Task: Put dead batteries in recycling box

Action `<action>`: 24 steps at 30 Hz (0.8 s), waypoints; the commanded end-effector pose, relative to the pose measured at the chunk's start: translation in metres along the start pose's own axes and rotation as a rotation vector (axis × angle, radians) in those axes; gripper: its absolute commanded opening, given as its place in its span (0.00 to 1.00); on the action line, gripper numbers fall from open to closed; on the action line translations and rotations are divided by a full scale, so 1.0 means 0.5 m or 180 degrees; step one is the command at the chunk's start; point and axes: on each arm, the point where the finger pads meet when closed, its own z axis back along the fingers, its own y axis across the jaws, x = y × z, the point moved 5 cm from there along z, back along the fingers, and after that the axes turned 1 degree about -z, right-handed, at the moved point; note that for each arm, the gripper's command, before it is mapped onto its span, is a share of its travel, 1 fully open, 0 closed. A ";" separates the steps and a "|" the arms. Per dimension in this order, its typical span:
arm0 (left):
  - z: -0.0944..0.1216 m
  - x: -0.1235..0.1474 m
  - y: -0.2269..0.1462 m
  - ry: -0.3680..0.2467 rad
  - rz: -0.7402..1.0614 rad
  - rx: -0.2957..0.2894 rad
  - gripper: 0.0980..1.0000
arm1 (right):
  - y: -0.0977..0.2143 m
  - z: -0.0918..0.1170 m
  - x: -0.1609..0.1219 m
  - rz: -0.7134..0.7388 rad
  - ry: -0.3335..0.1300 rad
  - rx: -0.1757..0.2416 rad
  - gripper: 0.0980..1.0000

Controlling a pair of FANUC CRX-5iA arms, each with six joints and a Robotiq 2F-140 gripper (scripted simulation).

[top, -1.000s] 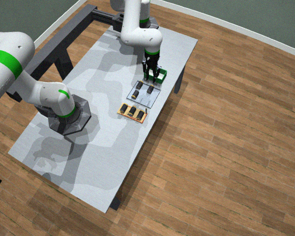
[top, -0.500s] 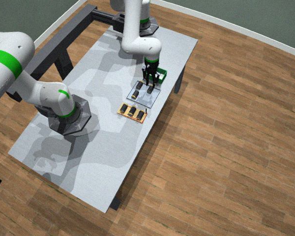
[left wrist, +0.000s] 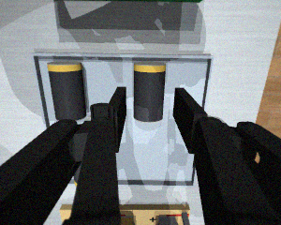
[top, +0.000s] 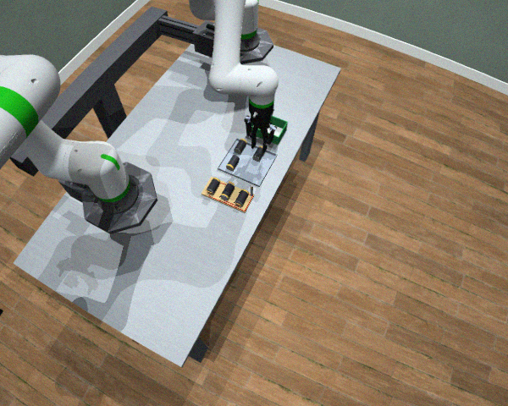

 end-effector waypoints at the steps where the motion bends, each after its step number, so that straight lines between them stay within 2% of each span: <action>1: 0.002 0.002 0.001 -0.0006 -0.0001 0.0004 0.30 | 0.000 0.002 0.000 0.0000 0.0006 0.0000 1.00; 18: 0.000 0.002 0.001 -0.0006 -0.0001 0.0004 0.30 | 0.000 0.002 0.000 0.0000 0.0006 0.0000 1.00; 24: -0.043 0.002 0.001 -0.0006 -0.0001 0.0004 0.30 | 0.000 0.002 0.000 0.0000 0.0006 0.0000 1.00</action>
